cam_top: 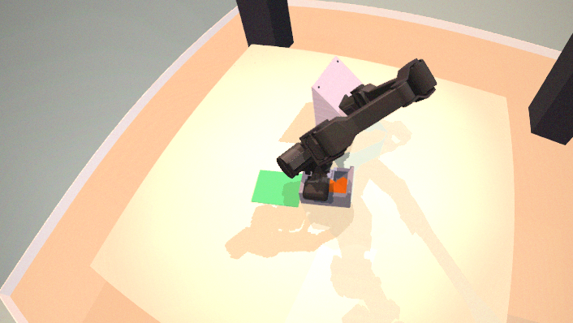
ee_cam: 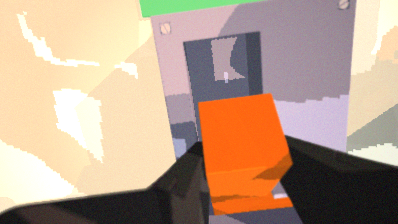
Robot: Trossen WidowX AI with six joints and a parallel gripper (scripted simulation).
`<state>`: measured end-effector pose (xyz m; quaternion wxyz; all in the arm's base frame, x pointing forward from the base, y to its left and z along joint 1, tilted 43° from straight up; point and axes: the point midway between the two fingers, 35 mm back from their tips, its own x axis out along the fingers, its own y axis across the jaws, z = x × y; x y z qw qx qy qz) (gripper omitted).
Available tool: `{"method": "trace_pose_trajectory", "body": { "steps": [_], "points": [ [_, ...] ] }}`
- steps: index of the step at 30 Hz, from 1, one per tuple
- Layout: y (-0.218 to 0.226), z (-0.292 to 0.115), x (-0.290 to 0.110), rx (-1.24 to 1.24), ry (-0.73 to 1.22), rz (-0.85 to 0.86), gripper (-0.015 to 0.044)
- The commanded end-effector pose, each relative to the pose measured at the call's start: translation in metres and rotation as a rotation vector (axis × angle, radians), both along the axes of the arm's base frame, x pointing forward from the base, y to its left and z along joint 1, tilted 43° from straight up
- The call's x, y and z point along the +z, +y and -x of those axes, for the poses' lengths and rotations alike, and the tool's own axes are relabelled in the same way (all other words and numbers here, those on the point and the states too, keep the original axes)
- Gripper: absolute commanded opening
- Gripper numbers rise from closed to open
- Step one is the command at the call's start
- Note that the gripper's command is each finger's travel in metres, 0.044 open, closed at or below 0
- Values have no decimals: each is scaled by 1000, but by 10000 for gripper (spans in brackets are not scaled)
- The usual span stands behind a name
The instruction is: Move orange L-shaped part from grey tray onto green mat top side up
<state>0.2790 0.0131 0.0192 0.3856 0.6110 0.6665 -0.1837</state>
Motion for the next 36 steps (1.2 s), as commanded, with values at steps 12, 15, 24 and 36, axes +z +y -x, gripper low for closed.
{"method": "trace_pose_trajectory", "body": {
  "steps": [12,15,24,36],
  "points": [
    [-16,0,18,-2,-5,1,0],
    [-19,0,21,-2,-5,0,0],
    [-28,1,31,-2,-4,1,0],
    [-41,2,45,-2,-4,1,0]
  ]
}}
